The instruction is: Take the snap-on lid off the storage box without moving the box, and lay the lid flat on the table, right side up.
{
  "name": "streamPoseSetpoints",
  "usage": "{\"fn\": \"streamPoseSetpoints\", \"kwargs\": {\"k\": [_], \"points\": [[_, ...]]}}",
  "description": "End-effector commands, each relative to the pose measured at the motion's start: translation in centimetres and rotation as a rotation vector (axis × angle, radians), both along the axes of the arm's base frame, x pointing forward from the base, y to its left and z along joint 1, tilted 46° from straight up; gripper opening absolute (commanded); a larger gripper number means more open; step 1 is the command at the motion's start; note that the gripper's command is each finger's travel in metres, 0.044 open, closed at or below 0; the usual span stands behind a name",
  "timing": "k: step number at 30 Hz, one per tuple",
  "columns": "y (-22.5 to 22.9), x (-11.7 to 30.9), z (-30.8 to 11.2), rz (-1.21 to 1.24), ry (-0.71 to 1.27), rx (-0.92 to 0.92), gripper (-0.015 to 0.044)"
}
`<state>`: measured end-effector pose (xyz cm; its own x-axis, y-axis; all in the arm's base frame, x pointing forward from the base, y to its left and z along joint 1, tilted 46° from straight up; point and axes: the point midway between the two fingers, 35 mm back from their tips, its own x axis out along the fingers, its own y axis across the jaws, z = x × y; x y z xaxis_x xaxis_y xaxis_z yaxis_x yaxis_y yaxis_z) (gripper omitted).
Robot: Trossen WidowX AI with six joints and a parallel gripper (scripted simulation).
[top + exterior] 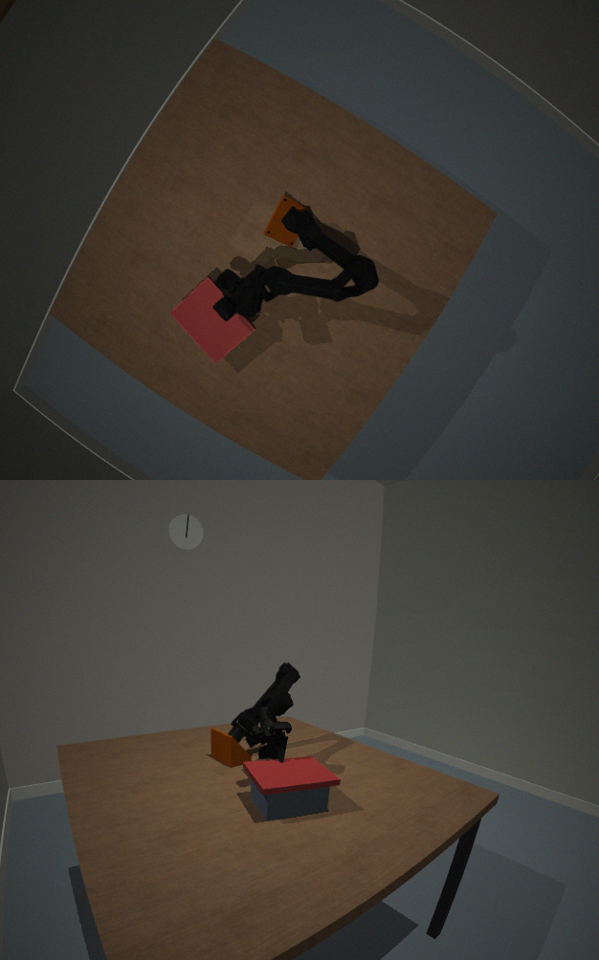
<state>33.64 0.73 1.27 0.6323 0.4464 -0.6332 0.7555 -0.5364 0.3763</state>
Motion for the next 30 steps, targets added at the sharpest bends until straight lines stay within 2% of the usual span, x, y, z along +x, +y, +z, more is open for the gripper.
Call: {"fn": "streamPoseSetpoints", "kwargs": {"k": [1, 30], "points": [[-0.26, 0.03, 0.2, -0.003, -0.004, -0.001, 0.0], [-0.68, 0.03, 0.62, -0.003, -0.004, -0.002, 0.0]]}}
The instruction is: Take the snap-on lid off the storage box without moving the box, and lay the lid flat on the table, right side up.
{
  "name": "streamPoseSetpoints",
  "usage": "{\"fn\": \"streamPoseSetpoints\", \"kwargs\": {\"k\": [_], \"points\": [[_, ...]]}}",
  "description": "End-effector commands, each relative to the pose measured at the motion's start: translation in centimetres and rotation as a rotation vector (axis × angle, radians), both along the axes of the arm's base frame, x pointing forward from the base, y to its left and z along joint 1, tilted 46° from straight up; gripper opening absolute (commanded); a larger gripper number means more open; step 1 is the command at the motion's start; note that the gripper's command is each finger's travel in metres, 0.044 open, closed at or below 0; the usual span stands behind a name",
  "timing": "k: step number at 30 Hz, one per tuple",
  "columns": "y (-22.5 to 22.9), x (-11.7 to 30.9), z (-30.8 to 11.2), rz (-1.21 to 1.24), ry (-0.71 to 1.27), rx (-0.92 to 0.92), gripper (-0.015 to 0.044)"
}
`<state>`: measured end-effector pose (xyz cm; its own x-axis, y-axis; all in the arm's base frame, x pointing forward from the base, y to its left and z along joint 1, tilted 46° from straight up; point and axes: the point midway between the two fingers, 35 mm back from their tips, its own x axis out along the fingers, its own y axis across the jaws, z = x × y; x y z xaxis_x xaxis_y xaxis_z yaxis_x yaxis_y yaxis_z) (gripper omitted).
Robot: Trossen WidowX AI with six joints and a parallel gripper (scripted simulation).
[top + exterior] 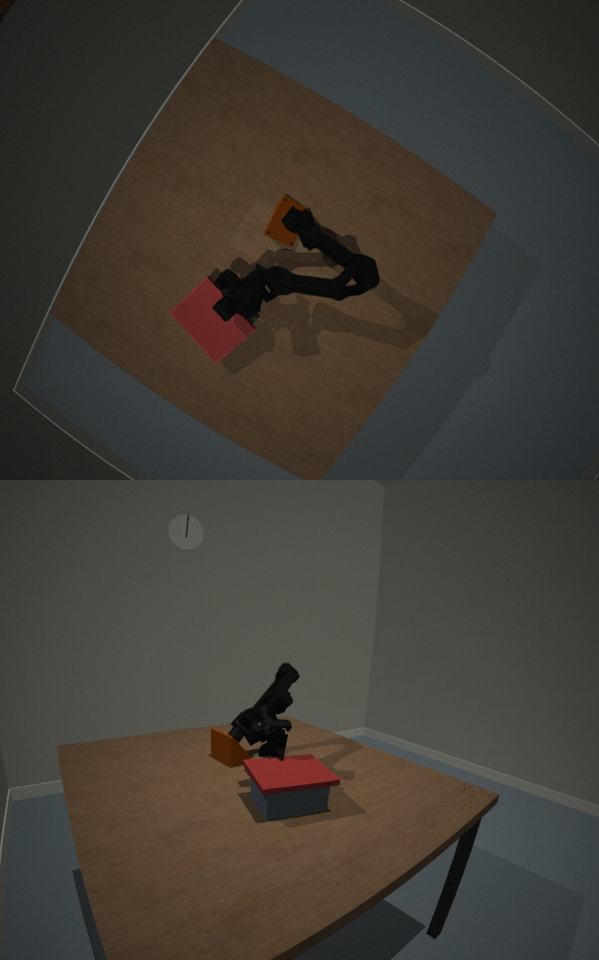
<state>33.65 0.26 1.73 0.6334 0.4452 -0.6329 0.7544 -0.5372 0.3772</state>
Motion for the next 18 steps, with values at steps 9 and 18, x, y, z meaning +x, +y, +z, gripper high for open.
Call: {"fn": "streamPoseSetpoints", "kwargs": {"k": [9, 18], "points": [[-0.34, 0.05, 0.28, -0.002, -0.004, -0.001, 0.0], [-0.48, 0.09, 0.39, -0.002, -0.004, -0.001, 0.0]]}}
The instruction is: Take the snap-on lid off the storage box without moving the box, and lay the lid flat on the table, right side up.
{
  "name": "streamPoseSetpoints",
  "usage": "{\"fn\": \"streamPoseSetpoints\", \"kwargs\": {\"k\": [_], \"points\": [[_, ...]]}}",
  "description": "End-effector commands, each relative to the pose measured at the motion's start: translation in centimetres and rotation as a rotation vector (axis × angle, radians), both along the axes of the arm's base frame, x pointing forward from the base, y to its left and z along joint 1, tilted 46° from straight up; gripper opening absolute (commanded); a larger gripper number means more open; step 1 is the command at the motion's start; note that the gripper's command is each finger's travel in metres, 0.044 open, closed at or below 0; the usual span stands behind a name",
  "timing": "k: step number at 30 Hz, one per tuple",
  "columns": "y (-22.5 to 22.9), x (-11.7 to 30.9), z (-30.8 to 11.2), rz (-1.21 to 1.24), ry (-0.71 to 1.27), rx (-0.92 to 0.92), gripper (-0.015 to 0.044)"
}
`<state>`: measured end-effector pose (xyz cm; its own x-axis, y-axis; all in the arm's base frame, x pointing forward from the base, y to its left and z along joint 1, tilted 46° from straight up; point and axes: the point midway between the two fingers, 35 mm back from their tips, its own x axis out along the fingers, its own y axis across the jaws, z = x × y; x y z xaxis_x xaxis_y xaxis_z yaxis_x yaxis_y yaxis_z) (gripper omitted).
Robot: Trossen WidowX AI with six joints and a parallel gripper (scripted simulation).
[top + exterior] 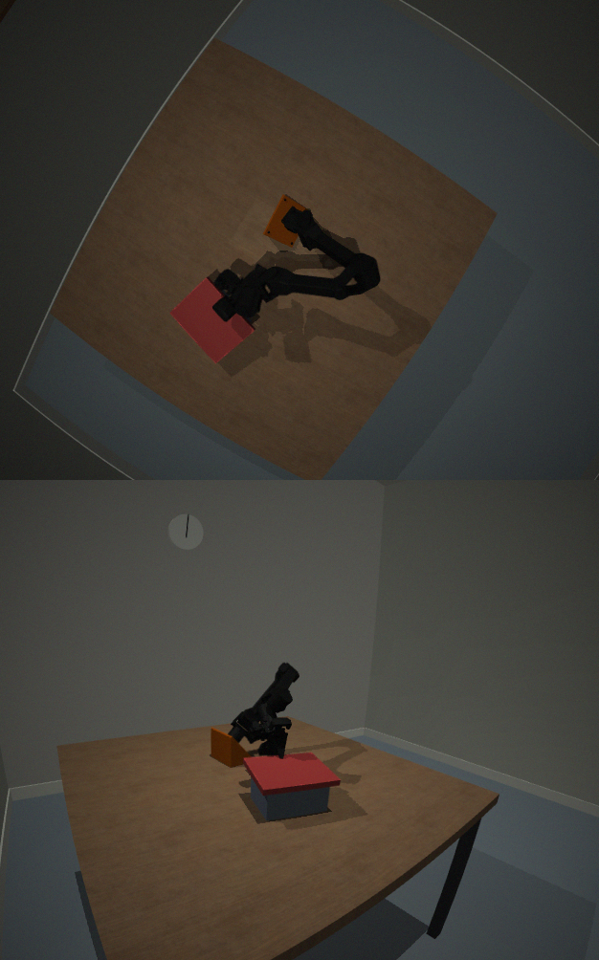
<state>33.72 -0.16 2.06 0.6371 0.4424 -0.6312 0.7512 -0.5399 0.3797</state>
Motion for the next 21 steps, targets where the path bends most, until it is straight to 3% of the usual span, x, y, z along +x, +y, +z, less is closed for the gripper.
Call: {"fn": "streamPoseSetpoints", "kwargs": {"k": [1, 21], "points": [[-0.07, 0.02, 0.07, 0.002, -0.001, -0.001, 0.0], [-0.03, 0.16, -0.01, 0.0, 0.0, 0.0, 0.0]]}}
